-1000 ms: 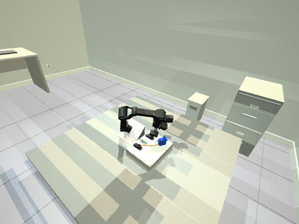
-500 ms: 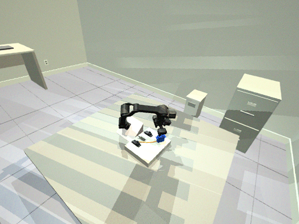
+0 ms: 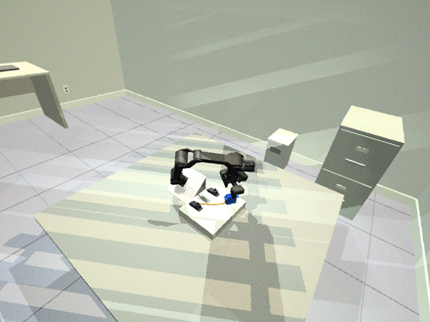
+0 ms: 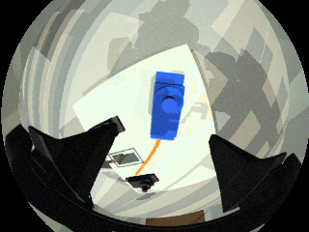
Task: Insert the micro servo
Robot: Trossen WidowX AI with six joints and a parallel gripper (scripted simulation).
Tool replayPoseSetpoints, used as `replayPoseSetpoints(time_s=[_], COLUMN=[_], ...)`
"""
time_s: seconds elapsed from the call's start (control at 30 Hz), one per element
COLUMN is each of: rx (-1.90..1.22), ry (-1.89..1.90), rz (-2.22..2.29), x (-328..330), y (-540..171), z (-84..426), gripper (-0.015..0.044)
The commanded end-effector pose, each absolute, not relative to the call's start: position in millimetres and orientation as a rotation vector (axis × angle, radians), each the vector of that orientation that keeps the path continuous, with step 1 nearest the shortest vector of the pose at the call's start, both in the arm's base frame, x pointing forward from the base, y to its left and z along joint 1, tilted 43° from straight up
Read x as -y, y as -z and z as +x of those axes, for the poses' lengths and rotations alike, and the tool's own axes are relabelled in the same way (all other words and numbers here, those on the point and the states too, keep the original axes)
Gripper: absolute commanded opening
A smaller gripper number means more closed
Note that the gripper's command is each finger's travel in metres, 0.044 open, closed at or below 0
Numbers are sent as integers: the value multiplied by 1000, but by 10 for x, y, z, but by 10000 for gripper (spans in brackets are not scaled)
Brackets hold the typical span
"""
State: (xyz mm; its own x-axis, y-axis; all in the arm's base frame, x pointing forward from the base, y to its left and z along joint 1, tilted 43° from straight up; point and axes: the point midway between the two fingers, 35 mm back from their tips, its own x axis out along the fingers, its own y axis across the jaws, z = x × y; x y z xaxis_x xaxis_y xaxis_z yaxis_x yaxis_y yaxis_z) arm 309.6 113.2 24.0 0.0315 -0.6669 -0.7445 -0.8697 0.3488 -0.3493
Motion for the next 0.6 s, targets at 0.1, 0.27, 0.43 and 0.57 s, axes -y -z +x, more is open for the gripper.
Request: replayPoseSetpoints(time_s=[0.1,0.27,0.43,0.57], rx=[-1703,-1703,-1703,-1703], ry=[-276,-276,-276,-275], rz=[-1390,-1390,-1390,-1391], x=[-1038,-994,-939,-912], y=[-160,-111,-53,-24], z=[3095,3098,3100,3100], gripper=[440,440,440,440])
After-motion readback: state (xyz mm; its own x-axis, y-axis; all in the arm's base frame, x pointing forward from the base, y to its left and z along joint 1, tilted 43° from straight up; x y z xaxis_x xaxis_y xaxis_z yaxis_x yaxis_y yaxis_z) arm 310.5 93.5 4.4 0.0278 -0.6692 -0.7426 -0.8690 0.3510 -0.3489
